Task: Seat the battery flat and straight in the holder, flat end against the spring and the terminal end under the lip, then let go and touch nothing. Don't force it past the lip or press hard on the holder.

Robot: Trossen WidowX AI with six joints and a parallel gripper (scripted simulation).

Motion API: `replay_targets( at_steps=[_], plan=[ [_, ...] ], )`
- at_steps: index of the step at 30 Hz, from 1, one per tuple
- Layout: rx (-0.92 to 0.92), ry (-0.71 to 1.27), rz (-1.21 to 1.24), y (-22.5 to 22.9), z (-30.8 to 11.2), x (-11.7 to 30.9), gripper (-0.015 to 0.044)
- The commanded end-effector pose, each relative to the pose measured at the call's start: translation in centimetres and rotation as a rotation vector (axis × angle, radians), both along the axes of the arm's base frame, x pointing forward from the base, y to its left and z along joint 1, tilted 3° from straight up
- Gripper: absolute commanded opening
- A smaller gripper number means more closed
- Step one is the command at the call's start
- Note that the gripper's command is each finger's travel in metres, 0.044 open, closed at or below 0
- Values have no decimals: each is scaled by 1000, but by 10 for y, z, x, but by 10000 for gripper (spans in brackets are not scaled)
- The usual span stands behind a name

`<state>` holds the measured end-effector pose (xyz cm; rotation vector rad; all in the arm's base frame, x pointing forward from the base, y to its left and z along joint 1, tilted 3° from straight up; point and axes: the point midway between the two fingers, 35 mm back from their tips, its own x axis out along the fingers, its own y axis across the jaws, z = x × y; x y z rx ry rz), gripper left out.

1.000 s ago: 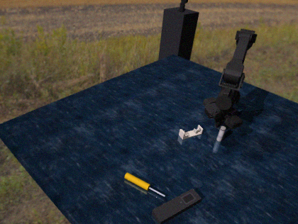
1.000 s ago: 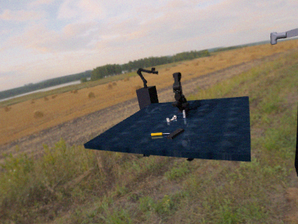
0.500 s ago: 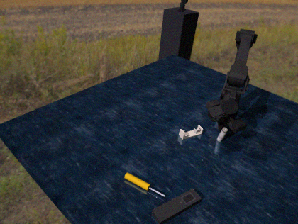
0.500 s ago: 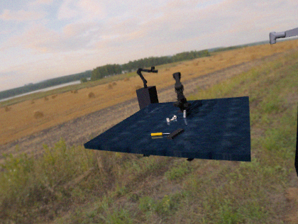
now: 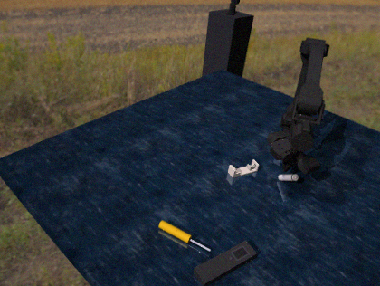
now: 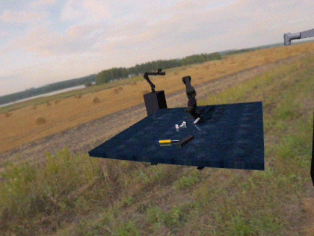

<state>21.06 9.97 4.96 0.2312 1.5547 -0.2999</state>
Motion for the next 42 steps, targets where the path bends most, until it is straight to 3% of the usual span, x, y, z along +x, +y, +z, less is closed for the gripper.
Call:
replay_targets(
  at_steps=[1, 6, 18, 29, 30, 38, 42],
  plan=[
    [4, -6, -4, 7, 1, 3, 0],
    [0, -1, 0, 7, 4, 2, 0],
    [5, -6, -4, 16, 79, 4, 0],
    [2, -8, 2, 15, 78, 5, 0],
    [2, -7, 18, 15, 78, 5, 26],
    [7, 23, 748, 25, 46, 10, 233],
    [10, 40, 1149, 30, 28, 10, 233]
  ],
)
